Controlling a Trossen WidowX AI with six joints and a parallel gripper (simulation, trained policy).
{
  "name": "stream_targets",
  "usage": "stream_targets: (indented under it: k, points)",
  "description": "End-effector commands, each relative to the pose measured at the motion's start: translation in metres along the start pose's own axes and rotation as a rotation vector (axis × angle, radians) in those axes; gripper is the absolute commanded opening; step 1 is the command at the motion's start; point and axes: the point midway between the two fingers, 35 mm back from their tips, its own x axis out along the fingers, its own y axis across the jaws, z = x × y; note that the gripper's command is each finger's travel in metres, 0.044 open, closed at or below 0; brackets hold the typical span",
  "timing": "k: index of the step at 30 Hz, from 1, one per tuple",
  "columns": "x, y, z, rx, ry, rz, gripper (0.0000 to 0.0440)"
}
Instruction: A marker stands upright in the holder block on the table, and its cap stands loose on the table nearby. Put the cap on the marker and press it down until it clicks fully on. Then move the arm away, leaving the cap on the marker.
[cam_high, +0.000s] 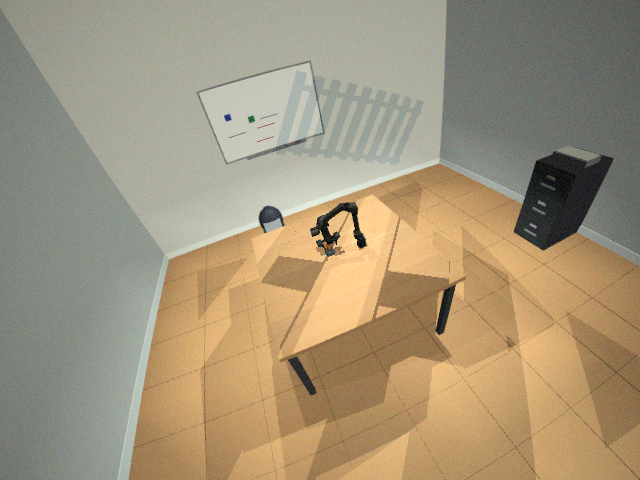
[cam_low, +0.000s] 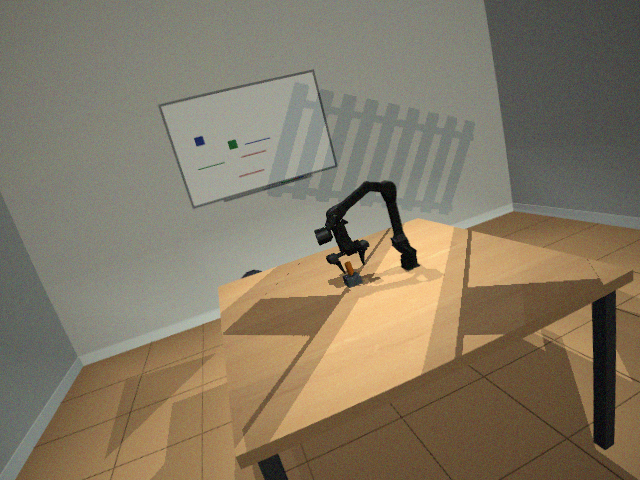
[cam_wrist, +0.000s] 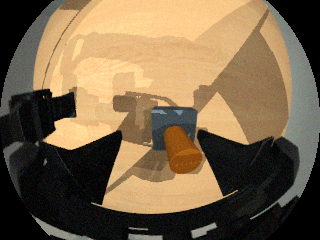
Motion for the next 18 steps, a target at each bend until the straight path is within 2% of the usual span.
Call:
stream_targets:
  k: [1, 14, 18]
  points:
    - [-0.009, -0.004, 0.001, -0.002, -0.001, -0.044, 0.044]
    - [-0.048, -0.009, 0.003, -0.032, 0.008, -0.154, 0.044]
    - [-0.055, -0.008, 0.003, -0.037, 0.009, -0.176, 0.0425]
